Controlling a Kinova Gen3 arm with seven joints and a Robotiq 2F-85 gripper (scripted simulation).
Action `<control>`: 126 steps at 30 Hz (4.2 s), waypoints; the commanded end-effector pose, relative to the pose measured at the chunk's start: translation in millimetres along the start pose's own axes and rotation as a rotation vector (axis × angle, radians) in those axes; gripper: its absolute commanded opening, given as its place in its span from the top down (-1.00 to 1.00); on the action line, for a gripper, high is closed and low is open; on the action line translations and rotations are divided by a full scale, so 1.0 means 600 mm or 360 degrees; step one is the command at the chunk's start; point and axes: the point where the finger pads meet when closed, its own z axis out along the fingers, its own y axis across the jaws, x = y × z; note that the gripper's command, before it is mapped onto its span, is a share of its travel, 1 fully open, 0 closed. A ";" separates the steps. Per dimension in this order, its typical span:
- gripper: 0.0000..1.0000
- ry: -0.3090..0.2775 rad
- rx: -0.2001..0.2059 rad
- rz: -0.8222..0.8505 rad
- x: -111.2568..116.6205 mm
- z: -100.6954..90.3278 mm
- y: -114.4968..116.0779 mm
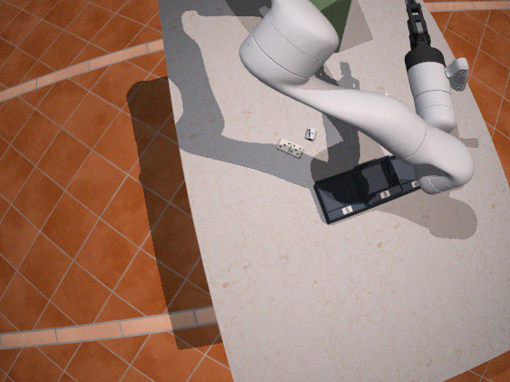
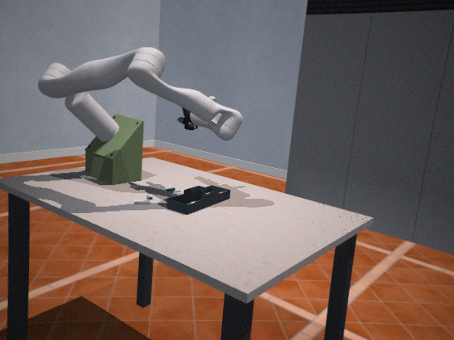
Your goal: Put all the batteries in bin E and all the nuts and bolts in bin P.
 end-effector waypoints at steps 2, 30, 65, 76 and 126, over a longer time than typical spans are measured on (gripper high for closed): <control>-1.00 -0.0001 -0.0002 -0.0002 0.001 0.000 -0.001; 0.82 -0.0060 -0.0034 -0.0044 -0.055 -0.020 0.123; 0.82 -0.1469 -0.1222 -0.1084 -0.195 -0.144 0.135; 0.82 -0.2023 -0.1322 -0.1450 -0.197 -0.206 0.093; 0.82 -0.1134 -0.2339 -0.0220 -0.317 -0.450 0.218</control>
